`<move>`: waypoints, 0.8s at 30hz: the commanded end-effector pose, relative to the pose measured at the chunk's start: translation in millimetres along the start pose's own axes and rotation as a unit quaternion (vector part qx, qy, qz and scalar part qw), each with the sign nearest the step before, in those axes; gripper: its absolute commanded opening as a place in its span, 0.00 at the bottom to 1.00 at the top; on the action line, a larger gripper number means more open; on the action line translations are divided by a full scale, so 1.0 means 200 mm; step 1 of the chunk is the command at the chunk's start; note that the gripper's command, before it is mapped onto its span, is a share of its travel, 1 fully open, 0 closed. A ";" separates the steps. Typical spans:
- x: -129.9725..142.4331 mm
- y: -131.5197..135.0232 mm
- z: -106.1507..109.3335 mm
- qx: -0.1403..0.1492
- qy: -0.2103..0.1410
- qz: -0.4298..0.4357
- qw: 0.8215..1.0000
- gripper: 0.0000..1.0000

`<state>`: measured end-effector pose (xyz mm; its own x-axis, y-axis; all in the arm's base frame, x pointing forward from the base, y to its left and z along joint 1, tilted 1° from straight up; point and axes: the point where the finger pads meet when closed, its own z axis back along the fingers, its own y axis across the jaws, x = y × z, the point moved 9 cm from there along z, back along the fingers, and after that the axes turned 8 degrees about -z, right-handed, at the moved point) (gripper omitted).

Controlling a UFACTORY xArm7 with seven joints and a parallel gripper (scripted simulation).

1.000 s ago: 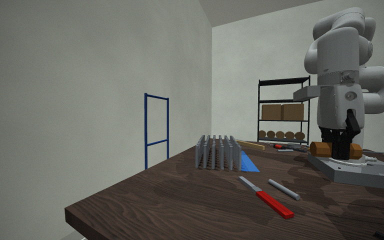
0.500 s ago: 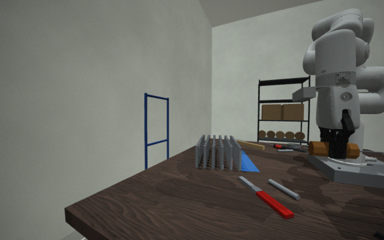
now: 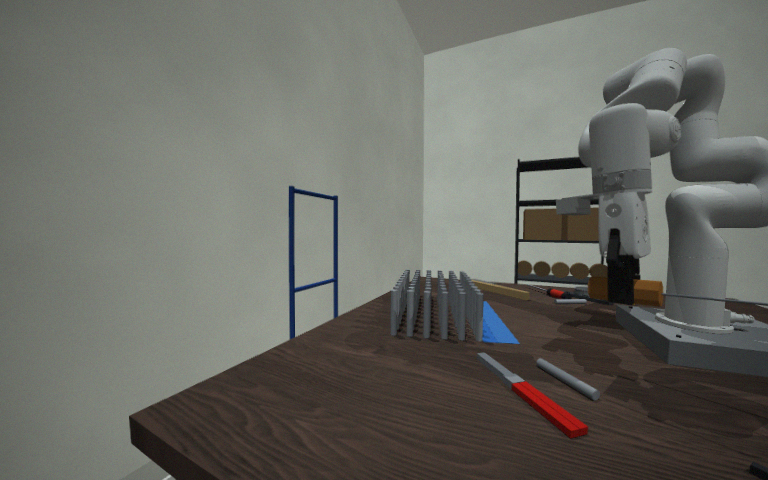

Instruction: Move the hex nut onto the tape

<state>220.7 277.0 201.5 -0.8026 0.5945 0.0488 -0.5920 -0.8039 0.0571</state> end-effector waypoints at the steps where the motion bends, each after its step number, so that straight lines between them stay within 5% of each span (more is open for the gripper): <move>1: -0.24 0.25 0.04 -0.012 0.004 -0.139 0.990 0.00; 5: -0.32 0.32 0.03 -0.008 -0.001 -0.188 0.982 0.00; 6: -0.44 0.43 0.03 -0.005 -0.005 -0.260 0.966 0.00; 13: -0.71 0.68 0.00 0.007 -0.016 -0.418 0.908 0.00; 20: -0.99 0.96 0.00 0.013 -0.022 -0.575 0.818 0.00; 22: -0.99 0.96 0.00 0.013 -0.022 -0.575 0.818 0.00; 23: -1.11 1.08 0.01 0.012 -0.023 -0.637 0.770 0.00; 24: -1.15 1.12 0.02 0.011 -0.023 -0.654 0.756 0.00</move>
<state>263.3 20.5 193.1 0.2492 0.9683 -0.0194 -0.9591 0.2495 0.1340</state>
